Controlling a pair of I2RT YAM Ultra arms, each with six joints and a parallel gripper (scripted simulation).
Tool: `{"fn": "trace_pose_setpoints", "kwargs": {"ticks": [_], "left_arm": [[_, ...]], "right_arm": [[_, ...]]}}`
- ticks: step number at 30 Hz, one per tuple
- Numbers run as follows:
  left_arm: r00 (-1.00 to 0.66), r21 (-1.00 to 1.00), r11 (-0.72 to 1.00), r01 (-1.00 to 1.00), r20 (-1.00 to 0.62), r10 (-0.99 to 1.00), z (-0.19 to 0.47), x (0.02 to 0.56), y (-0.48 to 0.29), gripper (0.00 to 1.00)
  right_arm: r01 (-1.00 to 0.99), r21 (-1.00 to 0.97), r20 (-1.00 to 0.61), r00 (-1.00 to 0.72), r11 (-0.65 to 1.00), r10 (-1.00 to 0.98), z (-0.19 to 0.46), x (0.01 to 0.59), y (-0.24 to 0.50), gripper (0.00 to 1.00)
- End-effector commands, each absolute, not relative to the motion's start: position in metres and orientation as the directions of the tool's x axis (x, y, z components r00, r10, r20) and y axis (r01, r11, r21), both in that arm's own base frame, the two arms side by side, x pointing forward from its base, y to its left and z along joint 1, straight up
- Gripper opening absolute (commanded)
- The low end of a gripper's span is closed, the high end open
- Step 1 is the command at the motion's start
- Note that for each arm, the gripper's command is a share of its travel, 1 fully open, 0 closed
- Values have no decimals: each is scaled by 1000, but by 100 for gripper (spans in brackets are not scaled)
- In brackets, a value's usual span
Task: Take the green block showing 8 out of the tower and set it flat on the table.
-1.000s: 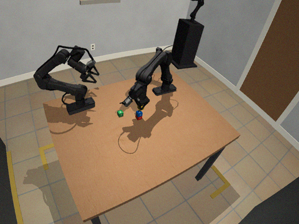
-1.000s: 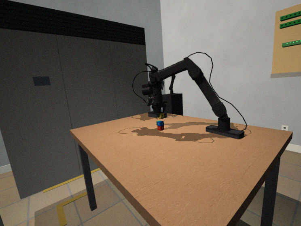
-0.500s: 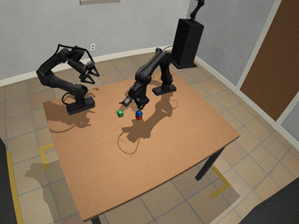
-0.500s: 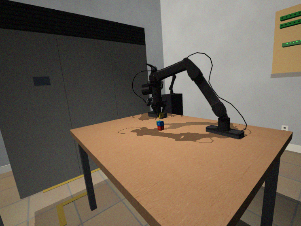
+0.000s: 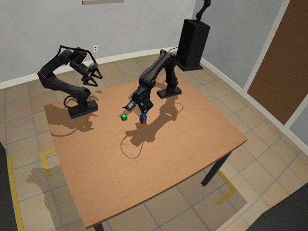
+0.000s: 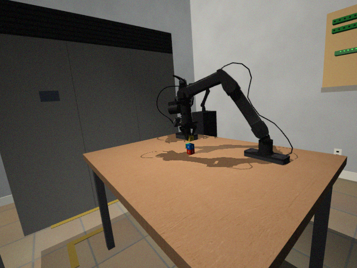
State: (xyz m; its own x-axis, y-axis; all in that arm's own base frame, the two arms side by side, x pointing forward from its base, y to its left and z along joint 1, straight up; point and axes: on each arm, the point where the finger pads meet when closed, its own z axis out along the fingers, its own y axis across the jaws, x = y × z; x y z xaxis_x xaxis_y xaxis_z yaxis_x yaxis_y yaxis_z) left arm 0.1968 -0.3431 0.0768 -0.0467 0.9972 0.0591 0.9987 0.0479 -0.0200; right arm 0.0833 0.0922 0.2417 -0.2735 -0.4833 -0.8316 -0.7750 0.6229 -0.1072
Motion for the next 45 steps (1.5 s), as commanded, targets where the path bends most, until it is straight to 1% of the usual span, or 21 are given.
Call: {"fn": "trace_pose_setpoints", "kwargs": {"ticks": [1,42,43,44,45], "left_arm": [[-43,-11,43,999,38,998,72,196,-349,27],[-44,-5,45,999,25,999,62,198,-344,27],[-44,-5,45,999,25,999,62,198,-344,38],[-45,-5,45,999,26,999,62,198,-344,43],[-45,-3,45,999,23,999,67,198,-345,54]], "right_arm": [[-771,-110,-836,-270,627,-478,243,84,92,100],[-771,-110,-836,-270,627,-478,243,84,92,100],[-771,-110,-836,-270,627,-478,243,84,92,100],[-771,-110,-836,-270,627,-478,243,84,92,100],[-771,-110,-836,-270,627,-478,243,84,92,100]]}}
